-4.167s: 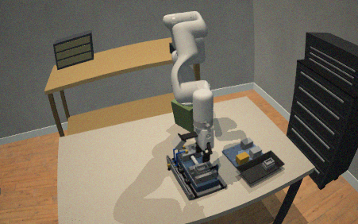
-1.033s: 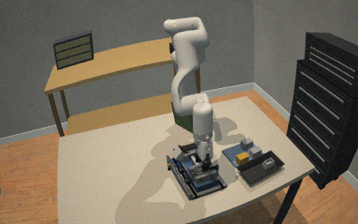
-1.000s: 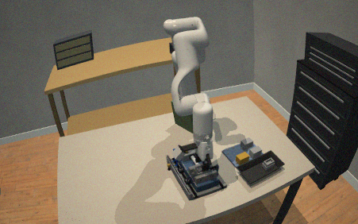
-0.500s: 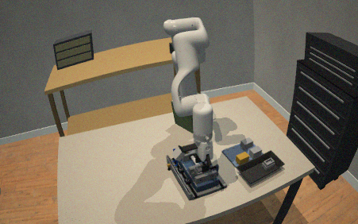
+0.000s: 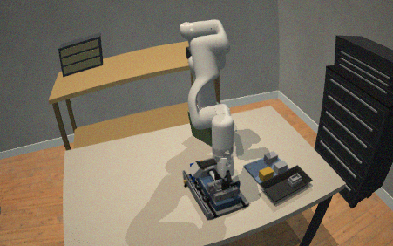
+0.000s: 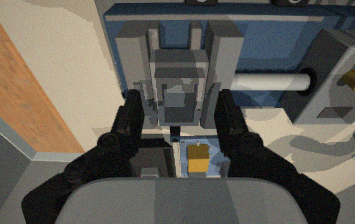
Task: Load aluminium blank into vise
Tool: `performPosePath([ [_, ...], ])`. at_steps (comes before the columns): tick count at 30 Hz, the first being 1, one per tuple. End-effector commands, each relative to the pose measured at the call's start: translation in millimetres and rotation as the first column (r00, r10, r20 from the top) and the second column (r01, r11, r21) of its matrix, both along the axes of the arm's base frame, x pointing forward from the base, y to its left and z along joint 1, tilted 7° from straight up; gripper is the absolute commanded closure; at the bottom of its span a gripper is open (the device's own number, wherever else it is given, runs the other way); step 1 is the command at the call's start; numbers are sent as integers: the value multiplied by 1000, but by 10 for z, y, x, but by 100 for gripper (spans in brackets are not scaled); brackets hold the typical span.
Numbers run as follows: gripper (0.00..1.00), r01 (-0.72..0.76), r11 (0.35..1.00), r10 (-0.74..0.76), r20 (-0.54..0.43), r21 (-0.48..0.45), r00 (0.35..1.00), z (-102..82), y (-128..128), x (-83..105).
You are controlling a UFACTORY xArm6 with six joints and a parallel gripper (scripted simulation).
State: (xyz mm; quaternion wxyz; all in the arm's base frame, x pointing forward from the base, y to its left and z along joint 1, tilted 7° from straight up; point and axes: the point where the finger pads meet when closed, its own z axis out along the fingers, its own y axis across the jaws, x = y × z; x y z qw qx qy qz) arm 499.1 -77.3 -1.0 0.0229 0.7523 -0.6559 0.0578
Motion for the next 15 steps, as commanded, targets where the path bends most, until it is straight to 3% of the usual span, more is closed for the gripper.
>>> performPosePath([
  [1, 31, 0, 1000, 0, 4, 0, 1000, 6, -2, 17],
  [15, 31, 0, 1000, 0, 4, 0, 1000, -36, -7, 19],
])
